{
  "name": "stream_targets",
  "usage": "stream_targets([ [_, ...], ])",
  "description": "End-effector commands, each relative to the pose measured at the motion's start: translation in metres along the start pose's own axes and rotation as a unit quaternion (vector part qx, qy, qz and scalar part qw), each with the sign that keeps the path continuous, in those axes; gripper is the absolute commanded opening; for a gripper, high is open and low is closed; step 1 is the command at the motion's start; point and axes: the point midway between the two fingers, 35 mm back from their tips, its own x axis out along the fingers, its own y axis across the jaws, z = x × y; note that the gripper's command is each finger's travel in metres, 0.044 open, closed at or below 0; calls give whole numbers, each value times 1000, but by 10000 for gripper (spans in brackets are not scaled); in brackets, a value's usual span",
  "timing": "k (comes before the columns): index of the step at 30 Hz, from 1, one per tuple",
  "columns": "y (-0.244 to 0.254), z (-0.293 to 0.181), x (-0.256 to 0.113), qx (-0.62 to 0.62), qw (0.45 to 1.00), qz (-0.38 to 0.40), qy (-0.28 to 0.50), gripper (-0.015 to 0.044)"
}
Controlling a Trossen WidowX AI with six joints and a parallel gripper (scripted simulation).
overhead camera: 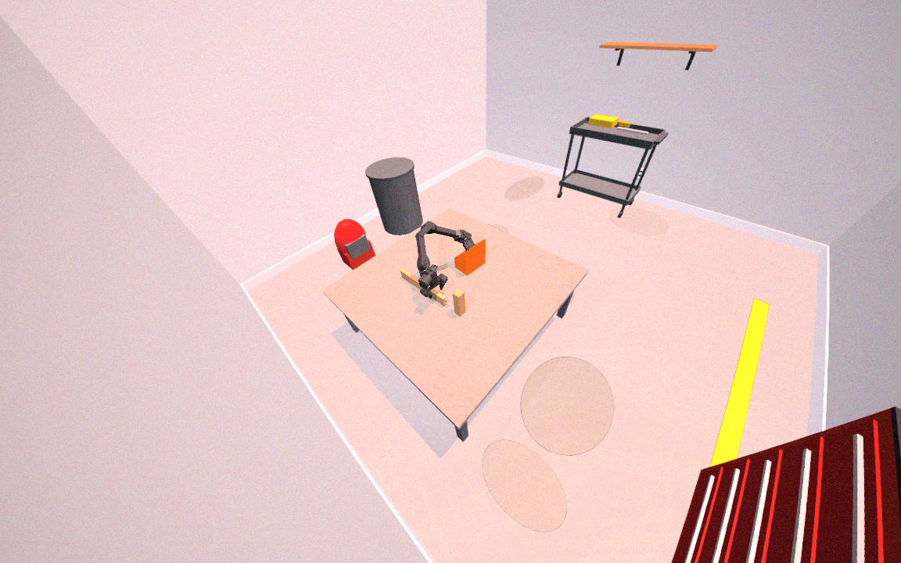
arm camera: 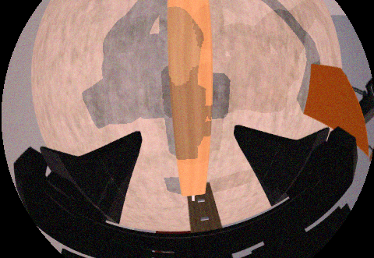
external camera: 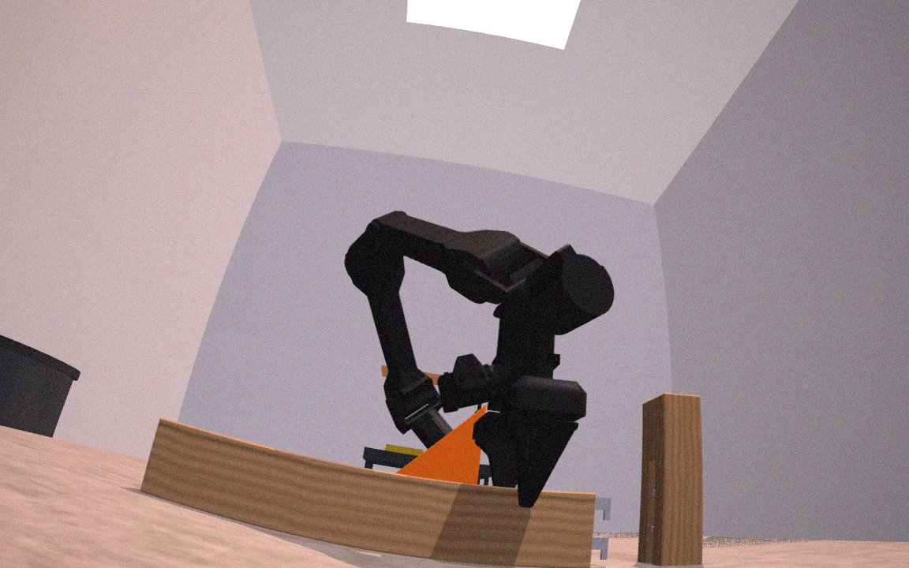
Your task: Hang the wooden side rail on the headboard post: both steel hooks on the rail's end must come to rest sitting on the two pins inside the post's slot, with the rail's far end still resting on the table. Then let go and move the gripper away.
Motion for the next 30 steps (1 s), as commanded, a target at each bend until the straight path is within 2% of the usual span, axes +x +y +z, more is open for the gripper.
stream_targets([
  [1, 0, 0, 7, -2, 1000, 1, -2, 440],
  [20, -2, 1, 34, -2, 1000, 0, -3, 440],
  [30, -2, 1, 34, -2, 1000, 0, -3, 177],
])
